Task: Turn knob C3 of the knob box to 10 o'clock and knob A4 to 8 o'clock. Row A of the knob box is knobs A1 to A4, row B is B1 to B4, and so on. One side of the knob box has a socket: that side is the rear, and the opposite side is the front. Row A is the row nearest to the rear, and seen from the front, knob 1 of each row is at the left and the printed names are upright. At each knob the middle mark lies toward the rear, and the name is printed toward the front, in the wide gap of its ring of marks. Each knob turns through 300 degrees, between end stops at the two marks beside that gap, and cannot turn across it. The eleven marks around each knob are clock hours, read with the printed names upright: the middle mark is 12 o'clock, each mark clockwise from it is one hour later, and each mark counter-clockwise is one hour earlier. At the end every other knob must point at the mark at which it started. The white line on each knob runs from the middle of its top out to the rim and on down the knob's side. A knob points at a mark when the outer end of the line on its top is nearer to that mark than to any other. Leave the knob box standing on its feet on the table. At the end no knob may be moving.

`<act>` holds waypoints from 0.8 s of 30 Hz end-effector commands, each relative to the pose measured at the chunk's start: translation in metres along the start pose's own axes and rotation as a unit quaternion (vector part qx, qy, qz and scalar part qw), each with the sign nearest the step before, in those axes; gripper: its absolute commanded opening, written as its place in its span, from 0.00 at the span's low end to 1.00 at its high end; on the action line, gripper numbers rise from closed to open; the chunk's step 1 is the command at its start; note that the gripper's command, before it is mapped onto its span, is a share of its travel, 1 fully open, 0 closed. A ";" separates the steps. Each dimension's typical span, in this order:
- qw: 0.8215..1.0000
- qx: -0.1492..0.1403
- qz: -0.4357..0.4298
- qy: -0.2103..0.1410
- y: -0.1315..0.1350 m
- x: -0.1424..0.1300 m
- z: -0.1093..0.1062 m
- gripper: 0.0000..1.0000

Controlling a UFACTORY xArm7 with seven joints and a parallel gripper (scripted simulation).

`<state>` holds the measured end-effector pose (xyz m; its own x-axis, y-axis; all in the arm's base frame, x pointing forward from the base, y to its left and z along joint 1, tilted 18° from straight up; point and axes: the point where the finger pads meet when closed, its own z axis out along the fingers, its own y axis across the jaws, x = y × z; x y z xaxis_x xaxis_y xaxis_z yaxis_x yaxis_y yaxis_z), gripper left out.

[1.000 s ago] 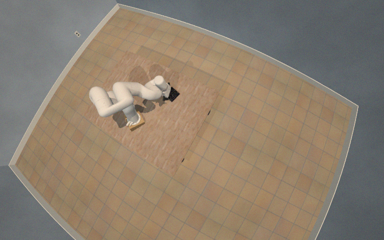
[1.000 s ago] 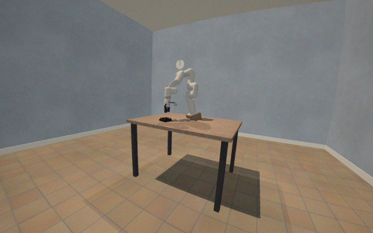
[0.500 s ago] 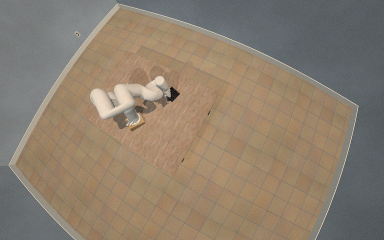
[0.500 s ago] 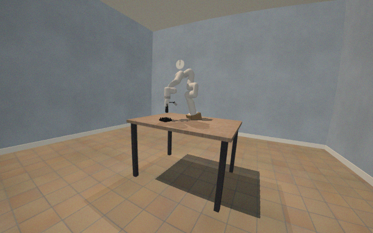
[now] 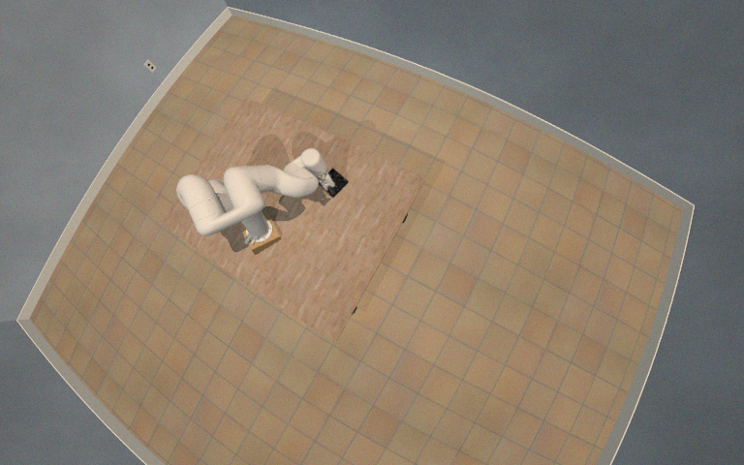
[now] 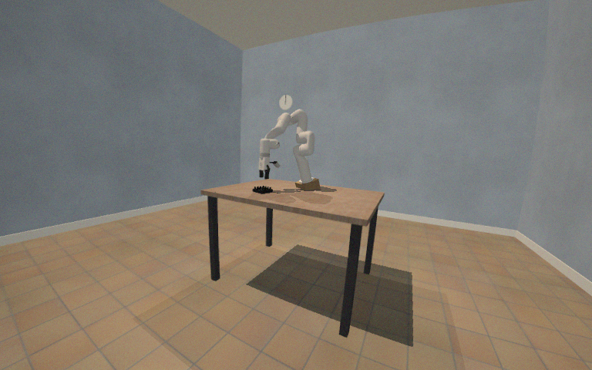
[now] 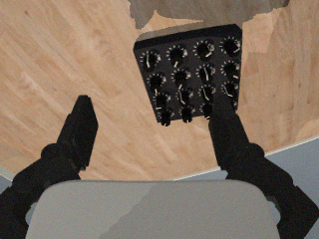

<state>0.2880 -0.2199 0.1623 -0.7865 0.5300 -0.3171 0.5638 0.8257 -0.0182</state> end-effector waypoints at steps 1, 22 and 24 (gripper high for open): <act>0.997 -0.005 -0.071 0.001 -0.003 -0.001 0.000 1.00; 0.995 -0.005 -0.097 0.002 -0.004 -0.001 0.000 0.19; 0.995 -0.005 -0.097 0.002 -0.004 -0.001 0.000 0.19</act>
<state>0.2863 -0.2234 0.1613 -0.8822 0.3610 -0.3022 0.3981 0.9147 -0.0696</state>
